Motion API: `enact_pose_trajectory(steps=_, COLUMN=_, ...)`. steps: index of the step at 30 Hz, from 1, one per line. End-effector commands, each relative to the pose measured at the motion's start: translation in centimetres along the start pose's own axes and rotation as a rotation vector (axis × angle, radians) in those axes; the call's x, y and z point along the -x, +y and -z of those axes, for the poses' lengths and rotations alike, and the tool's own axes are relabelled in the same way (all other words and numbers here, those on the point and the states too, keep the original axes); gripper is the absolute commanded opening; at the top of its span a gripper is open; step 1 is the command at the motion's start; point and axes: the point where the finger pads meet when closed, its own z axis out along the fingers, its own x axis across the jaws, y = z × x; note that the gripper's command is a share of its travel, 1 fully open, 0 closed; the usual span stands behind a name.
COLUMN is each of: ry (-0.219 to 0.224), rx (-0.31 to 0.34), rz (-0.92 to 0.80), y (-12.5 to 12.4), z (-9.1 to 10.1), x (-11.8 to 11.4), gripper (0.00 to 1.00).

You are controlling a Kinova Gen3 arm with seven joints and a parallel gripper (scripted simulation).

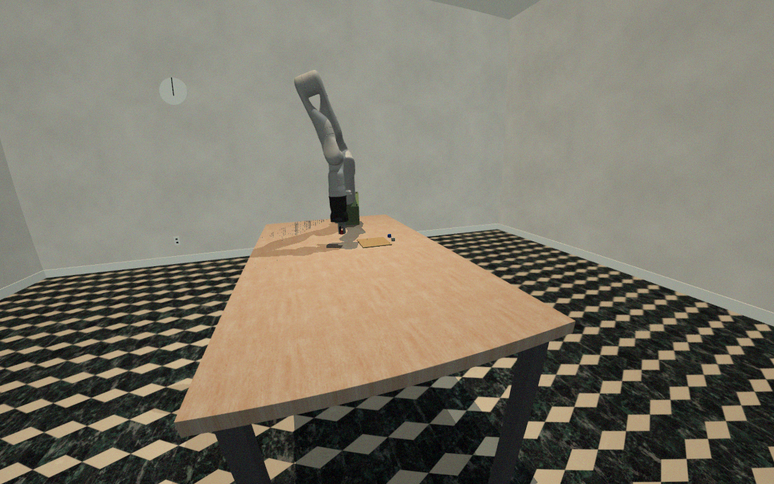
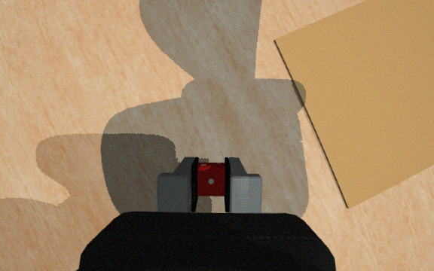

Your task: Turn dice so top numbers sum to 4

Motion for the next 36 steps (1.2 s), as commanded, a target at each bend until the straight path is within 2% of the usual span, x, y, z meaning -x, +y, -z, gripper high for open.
enact_pose_trajectory(steps=1, ry=-0.018, rx=0.006, rz=-0.007, y=0.4, z=0.4, x=0.8, gripper=0.34)
enact_pose_trajectory(steps=36, ry=-0.018, rx=0.007, rz=-0.008, y=0.4, z=2.0, x=0.7, gripper=0.34)
